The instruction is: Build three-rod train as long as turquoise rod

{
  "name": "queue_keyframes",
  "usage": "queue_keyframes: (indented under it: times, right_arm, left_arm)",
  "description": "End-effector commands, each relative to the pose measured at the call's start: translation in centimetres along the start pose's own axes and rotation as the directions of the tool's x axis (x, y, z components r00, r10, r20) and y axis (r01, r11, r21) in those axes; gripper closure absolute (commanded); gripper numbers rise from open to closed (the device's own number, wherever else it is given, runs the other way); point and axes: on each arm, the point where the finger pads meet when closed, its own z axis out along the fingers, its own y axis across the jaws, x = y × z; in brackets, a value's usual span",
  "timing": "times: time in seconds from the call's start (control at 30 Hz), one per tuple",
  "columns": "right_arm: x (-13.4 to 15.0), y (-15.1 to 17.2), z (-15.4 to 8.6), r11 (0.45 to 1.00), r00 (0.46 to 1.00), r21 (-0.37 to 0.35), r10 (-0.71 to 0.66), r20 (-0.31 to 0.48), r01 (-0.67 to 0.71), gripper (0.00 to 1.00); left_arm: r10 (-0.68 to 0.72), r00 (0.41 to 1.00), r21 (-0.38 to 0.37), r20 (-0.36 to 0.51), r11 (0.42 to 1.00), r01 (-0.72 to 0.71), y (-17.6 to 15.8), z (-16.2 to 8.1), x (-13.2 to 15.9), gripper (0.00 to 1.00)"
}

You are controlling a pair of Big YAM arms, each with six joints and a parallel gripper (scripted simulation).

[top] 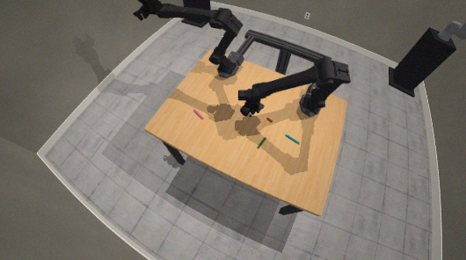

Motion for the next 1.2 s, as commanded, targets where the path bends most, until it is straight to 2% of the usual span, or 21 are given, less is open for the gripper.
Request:
queue_keyframes:
  times: [0.0,1.17]
  right_arm:
    - [-4.6,-1.0,0.3,1.0,0.996,0.022,0.011,0.087,-0.013,0.0]
    - [-4.6,-1.0,0.3,1.0,0.996,0.022,0.011,0.087,-0.013,0.0]
  left_arm:
    - [-0.036,0.999,0.017,0.015,0.999,0.036,0.4,-0.5,-0.9,0.96]
    - [-0.043,0.999,0.024,0.02,0.999,0.042,-0.7,-0.7,-2.0,0.96]
